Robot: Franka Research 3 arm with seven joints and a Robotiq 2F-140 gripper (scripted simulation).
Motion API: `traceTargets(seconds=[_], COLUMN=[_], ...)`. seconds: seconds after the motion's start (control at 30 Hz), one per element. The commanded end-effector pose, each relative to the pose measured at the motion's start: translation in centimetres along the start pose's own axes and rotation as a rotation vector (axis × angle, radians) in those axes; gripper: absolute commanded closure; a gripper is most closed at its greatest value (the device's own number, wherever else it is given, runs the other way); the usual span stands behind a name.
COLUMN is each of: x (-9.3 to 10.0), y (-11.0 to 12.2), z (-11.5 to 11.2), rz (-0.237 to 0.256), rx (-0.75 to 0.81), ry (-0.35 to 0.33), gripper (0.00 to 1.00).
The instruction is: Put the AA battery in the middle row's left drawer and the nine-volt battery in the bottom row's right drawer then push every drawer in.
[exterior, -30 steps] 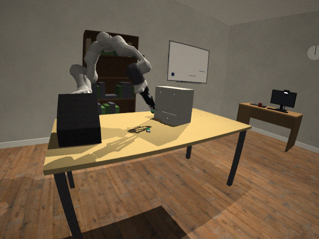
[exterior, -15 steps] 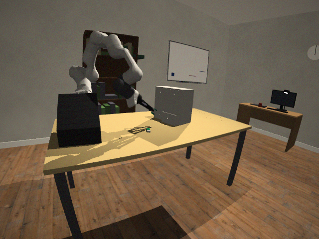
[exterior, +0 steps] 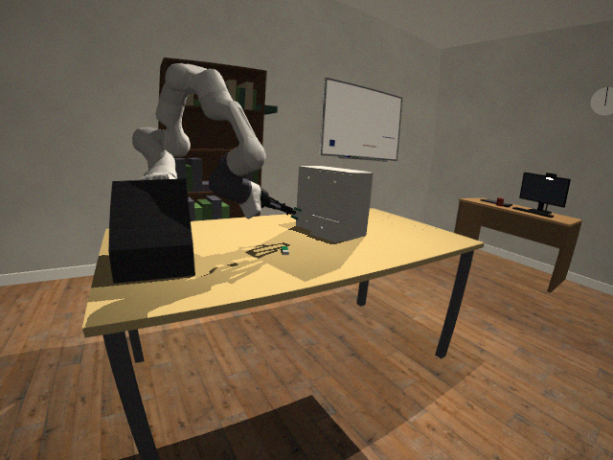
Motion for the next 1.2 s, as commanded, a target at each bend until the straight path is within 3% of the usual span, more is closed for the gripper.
traceTargets(seconds=[0.0, 0.8, 1.17], x=[-0.1, -0.7, -3.1], y=[0.0, 0.0, 0.0], z=[-0.3, -0.5, -1.5], rz=[-0.006, -0.005, -0.005], rx=[0.086, 0.086, 0.086], ry=[-0.031, -0.036, -0.036], gripper=[0.86, 0.86, 0.86])
Point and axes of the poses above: the point where the finger pads meet when closed, its own x axis back along the fingers, its own y axis across the jaws, z = x × y, the point moved 10 cm from there along x, back along the fingers, and after that the axes turned 3 degrees about x, right-handed, at the moved point
